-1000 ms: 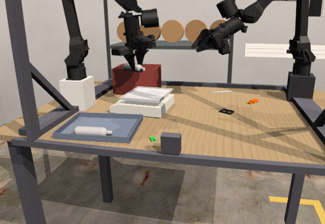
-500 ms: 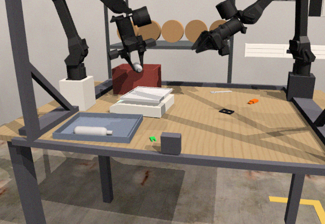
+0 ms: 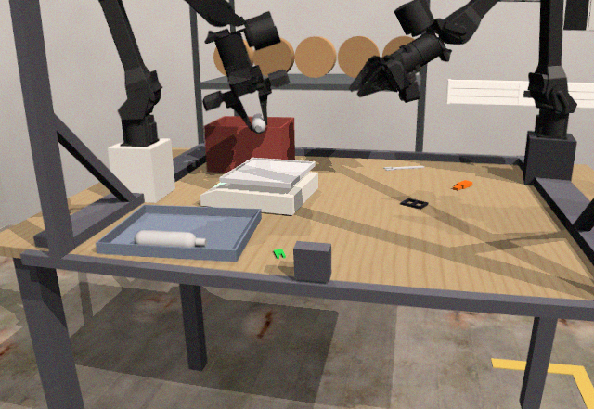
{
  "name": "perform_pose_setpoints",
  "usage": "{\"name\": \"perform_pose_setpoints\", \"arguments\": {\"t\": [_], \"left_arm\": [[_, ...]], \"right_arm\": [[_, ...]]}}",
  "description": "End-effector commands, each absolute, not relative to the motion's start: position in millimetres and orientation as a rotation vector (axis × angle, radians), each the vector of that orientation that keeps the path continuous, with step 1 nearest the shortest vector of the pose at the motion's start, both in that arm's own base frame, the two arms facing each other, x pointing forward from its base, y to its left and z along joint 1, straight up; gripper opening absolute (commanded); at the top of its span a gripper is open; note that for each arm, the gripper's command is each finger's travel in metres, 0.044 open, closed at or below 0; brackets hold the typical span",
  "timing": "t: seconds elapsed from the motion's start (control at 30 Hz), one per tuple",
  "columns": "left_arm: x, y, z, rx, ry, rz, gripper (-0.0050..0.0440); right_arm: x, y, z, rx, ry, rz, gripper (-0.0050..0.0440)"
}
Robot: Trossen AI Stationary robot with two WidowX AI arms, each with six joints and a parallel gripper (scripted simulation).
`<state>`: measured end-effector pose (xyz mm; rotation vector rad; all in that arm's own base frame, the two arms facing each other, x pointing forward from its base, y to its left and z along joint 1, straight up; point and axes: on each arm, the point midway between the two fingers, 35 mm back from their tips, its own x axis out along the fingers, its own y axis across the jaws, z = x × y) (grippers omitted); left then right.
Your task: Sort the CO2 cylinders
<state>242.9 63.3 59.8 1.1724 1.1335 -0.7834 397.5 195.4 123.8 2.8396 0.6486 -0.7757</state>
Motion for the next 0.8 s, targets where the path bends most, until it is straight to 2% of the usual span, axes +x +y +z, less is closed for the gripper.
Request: {"name": "perform_pose_setpoints", "arguments": {"t": [0.0,0.3,0.77], "left_arm": [[275,73,69,1.193,1.110,-0.758,-0.0050],[337,89,69,1.192,1.111,-0.758,-0.0050],[354,94,69,1.191,1.112,-0.759,-0.0050]], "right_arm": [[400,197,134,2.857,0.653,-0.742,0.0440],[400,197,134,2.857,0.653,-0.742,0.0440],[400,197,134,2.857,0.653,-0.742,0.0440]]}}
